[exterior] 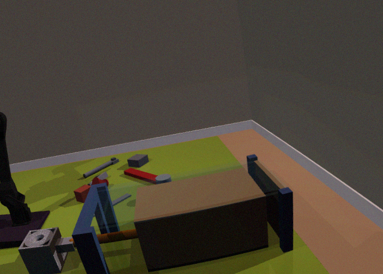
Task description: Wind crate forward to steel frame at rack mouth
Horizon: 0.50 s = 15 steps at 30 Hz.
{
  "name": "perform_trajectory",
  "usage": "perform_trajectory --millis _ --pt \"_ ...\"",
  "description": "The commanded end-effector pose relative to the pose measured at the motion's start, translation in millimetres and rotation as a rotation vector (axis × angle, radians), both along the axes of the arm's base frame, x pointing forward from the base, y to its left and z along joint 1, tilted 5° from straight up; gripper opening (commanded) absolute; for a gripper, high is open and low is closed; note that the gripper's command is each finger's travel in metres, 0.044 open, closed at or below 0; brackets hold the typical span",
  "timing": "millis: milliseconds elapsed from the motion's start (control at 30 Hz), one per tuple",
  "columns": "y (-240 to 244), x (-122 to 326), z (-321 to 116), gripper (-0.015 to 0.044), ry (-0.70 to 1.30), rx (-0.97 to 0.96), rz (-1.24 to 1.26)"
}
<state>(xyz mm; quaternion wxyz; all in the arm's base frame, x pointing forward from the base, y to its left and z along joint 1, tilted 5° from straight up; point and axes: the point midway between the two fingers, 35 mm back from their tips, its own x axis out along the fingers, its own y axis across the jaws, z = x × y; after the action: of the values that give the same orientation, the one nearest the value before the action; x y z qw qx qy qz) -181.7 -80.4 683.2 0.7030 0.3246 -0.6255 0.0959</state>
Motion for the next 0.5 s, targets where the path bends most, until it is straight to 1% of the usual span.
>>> perform_trajectory --millis 0,33,133,300,400,467 --pt "-0.6 -0.2 0.0 0.0426 -0.003 0.001 0.006" --pt "-2.2 -0.9 0.1 0.044 -0.012 0.003 0.024" --pt "-14.3 -5.4 0.4 0.044 -0.073 0.021 0.15" --pt "-52.7 -13.6 -0.7 0.044 -0.242 0.076 0.507" --pt "-63.1 7.2 5.1 0.044 -0.247 0.072 0.641" --pt "-73.6 5.1 4.0 0.044 -0.294 0.09 0.732"
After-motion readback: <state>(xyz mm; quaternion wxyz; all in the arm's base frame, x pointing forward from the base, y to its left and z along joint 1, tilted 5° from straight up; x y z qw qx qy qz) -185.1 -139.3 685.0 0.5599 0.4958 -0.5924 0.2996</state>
